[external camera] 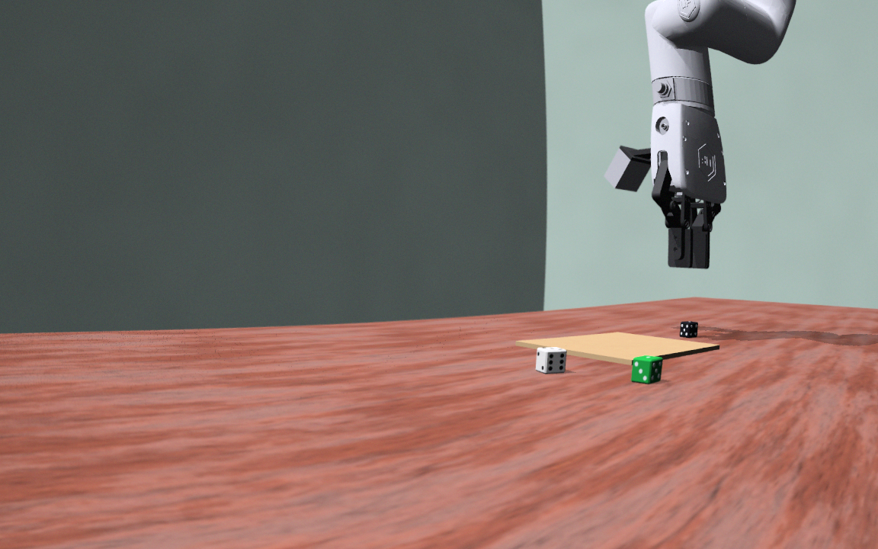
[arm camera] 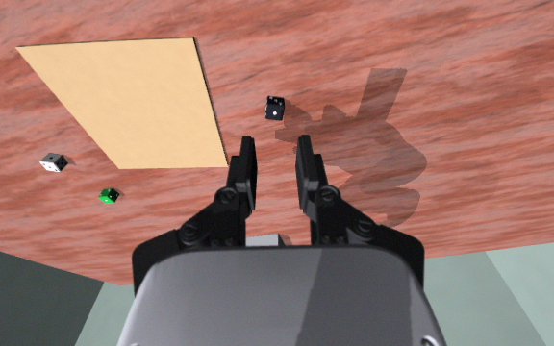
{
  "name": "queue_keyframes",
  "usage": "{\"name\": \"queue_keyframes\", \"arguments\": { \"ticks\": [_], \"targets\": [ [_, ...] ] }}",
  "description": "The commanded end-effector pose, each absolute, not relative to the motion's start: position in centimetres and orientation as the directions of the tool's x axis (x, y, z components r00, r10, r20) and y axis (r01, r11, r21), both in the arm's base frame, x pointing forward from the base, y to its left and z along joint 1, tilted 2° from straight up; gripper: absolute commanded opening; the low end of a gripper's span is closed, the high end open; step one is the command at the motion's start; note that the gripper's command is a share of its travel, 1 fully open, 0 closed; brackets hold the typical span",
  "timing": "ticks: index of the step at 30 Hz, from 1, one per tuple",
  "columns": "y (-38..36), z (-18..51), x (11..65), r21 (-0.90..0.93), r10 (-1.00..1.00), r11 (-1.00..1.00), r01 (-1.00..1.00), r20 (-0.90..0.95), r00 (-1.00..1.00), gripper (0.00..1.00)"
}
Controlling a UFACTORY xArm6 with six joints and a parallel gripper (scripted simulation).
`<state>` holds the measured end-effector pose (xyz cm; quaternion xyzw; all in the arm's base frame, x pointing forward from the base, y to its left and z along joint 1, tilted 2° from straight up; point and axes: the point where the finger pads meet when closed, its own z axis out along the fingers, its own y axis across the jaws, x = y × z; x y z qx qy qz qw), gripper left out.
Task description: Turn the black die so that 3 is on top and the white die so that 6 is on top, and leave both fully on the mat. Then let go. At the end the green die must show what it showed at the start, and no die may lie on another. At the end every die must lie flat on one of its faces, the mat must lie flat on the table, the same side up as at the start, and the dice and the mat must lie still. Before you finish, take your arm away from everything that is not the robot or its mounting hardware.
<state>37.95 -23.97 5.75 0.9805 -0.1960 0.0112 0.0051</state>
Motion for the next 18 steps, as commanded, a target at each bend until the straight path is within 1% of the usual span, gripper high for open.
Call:
{"name": "queue_keyframes", "arguments": {
  "ticks": [1, 18],
  "targets": [
    [-24.05, 5.9, 38.08, 0.006, -0.384, -0.923, -0.385, 0.028, 0.923, 0.31],
    [-24.05, 5.45, 38.09, 0.006, -0.384, -0.923, -0.385, 0.028, 0.923, 0.31]
  ]
}}
